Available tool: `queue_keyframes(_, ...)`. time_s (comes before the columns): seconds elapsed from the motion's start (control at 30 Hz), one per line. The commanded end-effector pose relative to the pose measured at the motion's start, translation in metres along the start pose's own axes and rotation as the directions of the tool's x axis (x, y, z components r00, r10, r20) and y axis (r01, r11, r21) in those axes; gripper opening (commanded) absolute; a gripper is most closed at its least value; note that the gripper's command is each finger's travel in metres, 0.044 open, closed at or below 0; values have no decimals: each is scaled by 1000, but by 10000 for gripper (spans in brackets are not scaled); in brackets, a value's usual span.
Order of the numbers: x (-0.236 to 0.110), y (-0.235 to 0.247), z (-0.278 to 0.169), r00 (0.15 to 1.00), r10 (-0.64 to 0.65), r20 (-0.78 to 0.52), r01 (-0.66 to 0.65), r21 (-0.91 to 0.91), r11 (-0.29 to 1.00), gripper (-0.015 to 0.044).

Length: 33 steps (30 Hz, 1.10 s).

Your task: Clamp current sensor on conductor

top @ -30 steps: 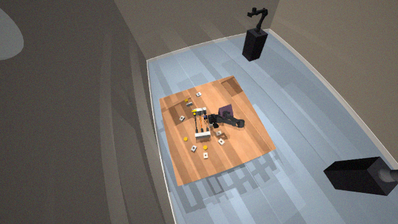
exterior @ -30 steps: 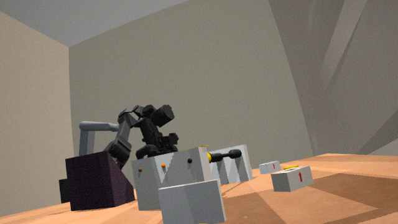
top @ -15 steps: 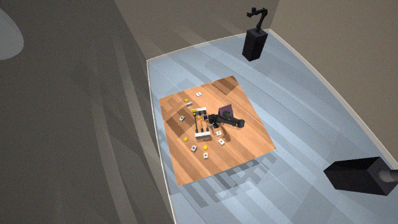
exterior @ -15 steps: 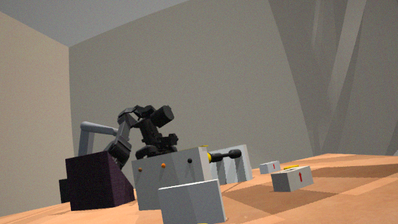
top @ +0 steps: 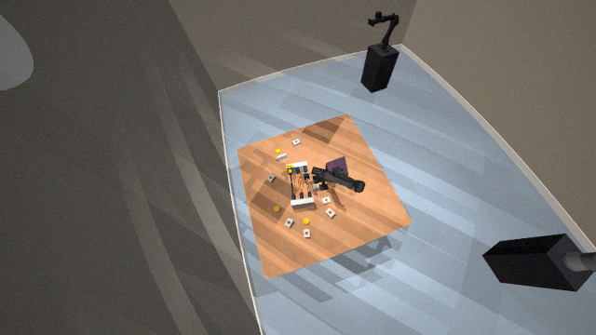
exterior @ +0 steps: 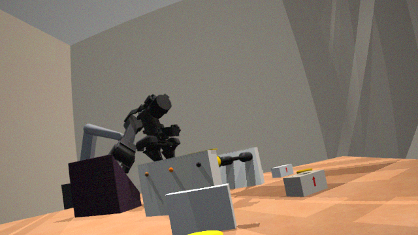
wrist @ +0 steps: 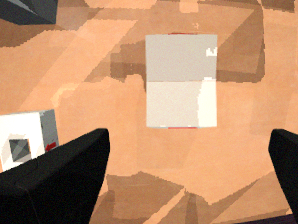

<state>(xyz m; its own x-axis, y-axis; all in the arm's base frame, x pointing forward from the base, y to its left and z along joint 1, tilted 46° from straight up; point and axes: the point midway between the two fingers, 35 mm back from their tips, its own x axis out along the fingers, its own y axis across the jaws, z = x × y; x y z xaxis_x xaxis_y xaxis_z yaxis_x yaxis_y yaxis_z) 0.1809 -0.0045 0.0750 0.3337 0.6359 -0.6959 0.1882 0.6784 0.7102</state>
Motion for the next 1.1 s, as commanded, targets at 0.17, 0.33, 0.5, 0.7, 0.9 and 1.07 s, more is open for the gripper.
queue_keyframes(0.17,-13,3,7,998,3,-57,16,326,945,320)
queue_keyframes(0.33,-12,3,18,990,2,-138,100,728,678,320)
queue_keyframes(0.5,-8,3,30,976,1,-218,211,945,250,320)
queue_keyframes(0.7,-6,2,36,966,-1,-257,257,966,12,320)
queue_keyframes(0.9,-6,2,36,966,-1,-257,257,966,12,320)
queue_keyframes(1.07,-5,2,36,966,-1,-257,257,966,12,320)
